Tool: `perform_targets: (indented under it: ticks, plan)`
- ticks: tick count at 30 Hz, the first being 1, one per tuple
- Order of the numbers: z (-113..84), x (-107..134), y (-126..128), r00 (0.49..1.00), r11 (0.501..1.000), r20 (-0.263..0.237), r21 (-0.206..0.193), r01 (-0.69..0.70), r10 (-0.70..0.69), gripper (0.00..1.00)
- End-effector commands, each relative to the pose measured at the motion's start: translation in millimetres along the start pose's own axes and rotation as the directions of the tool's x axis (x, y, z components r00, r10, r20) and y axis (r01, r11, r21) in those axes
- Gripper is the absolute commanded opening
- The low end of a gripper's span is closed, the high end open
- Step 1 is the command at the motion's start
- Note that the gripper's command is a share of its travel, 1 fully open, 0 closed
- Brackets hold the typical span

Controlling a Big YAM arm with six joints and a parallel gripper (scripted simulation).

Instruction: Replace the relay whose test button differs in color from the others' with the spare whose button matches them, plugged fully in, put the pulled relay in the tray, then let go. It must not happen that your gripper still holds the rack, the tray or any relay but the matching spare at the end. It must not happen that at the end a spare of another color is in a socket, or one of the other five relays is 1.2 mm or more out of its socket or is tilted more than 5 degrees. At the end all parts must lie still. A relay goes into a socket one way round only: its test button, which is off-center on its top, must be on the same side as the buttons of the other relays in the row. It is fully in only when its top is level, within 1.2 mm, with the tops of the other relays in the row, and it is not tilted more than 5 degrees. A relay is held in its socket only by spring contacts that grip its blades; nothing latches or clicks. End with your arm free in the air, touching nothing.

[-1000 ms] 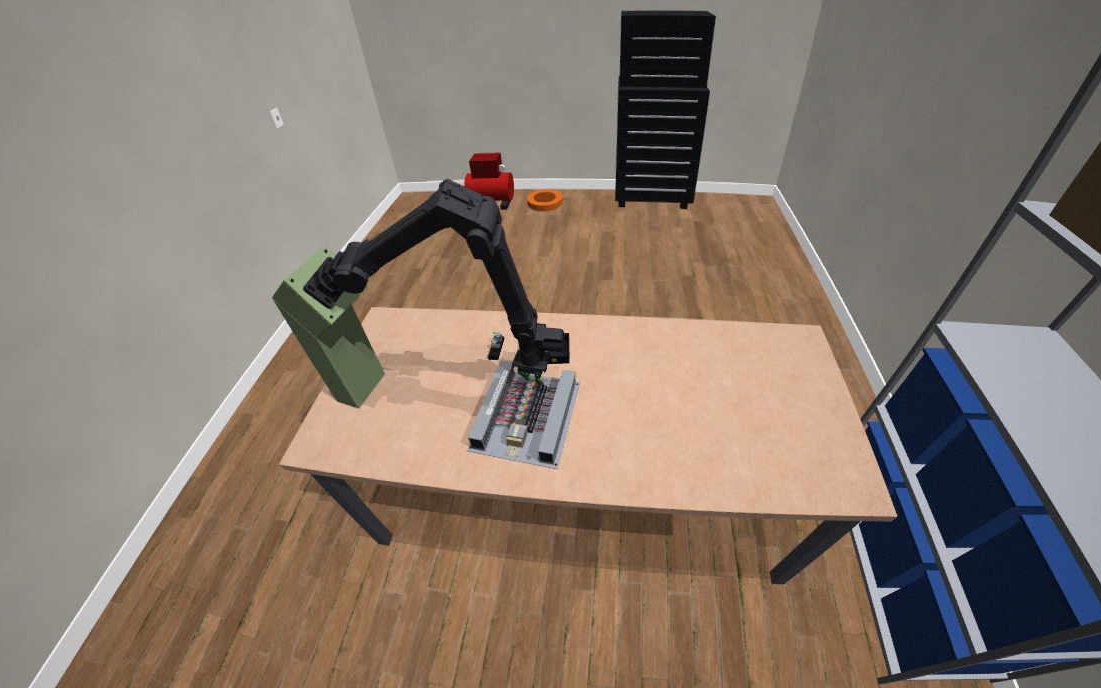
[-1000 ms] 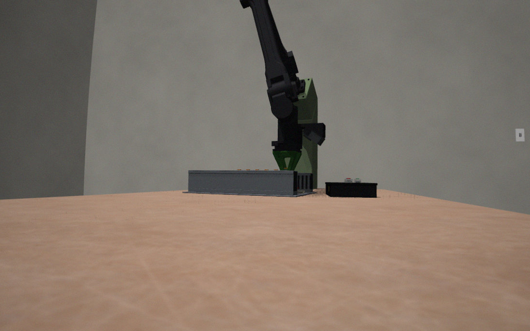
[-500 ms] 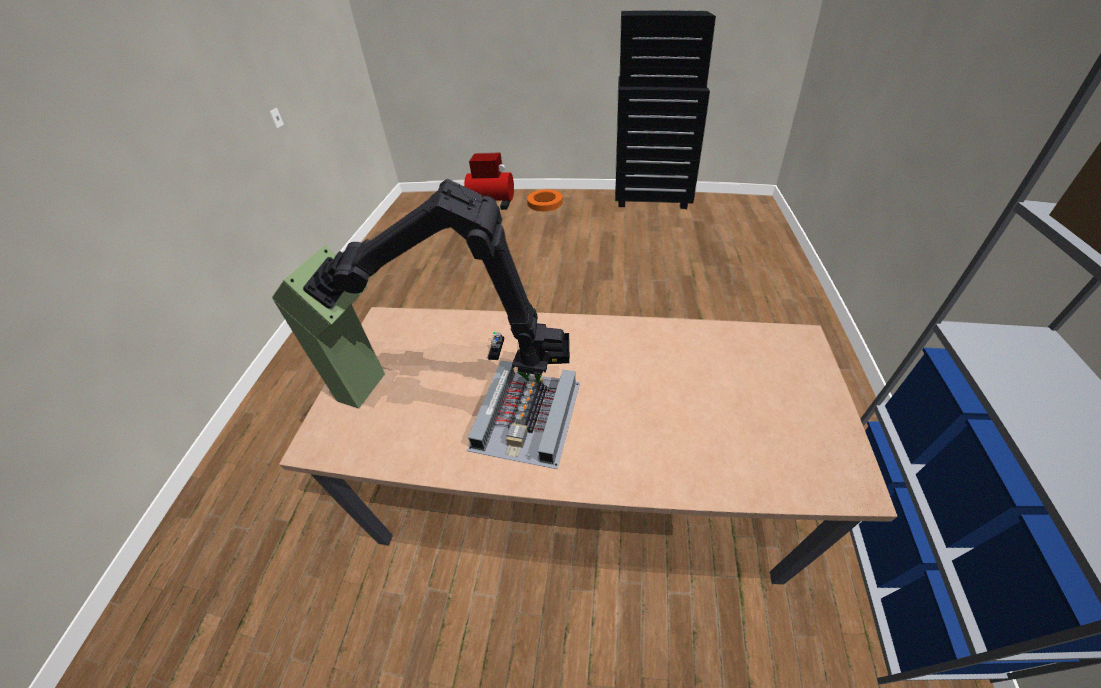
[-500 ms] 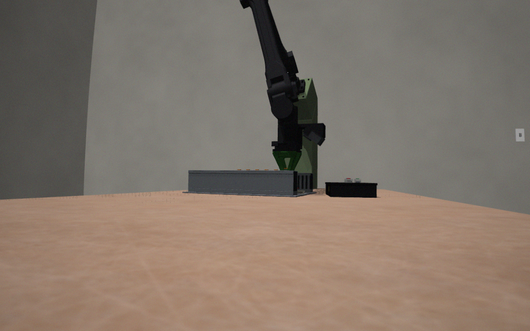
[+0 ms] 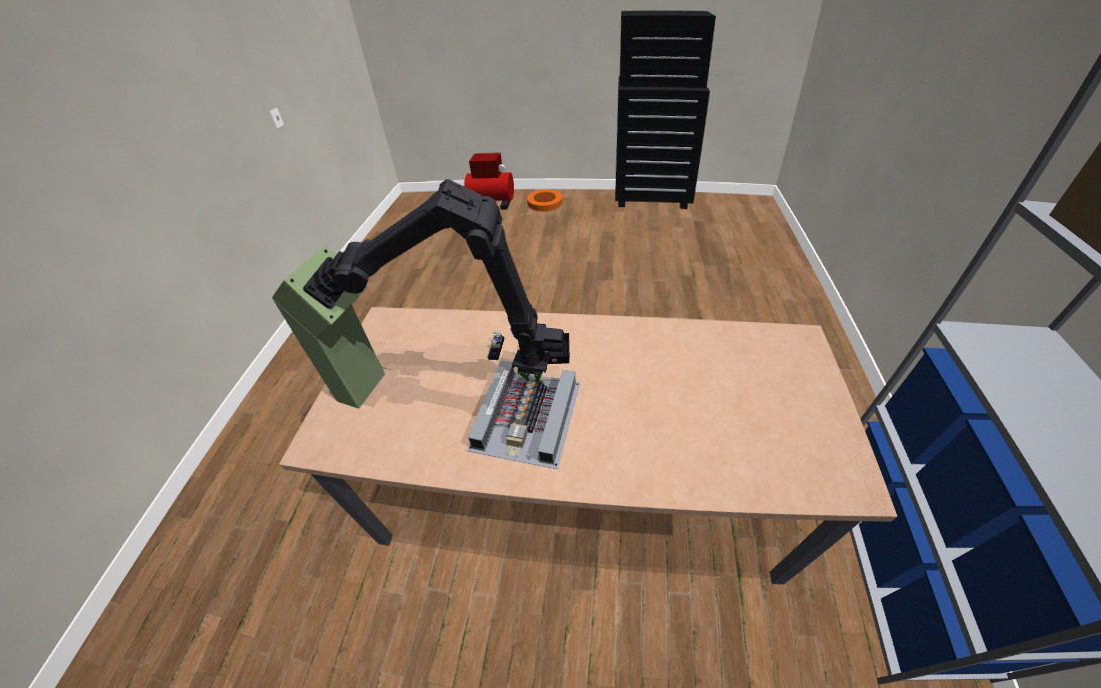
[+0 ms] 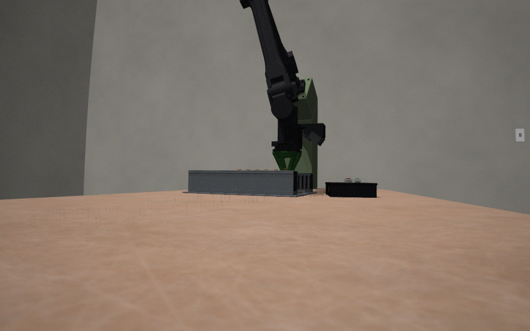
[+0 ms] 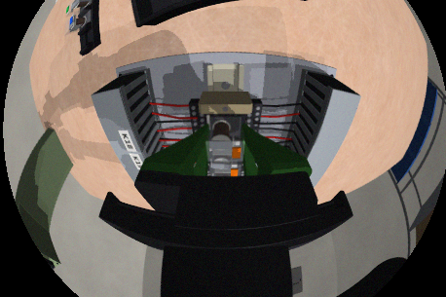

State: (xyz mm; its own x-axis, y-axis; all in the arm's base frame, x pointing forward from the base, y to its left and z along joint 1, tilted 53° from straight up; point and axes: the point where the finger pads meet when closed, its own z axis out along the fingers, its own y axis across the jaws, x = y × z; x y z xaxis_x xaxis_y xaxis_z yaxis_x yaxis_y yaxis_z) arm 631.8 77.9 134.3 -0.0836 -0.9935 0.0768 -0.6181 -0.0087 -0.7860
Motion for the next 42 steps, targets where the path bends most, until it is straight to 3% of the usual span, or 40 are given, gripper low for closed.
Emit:
perform_targets:
  ticks: [1, 42]
  plan:
    - [9.1, 2.3, -9.3, 1.0, 1.0, 0.002, 0.019, -0.005, 0.005, 0.0]
    - [14.3, 3.3, -9.2, 1.0, 1.0, 0.001, 0.019, -0.006, 0.006, 0.0]
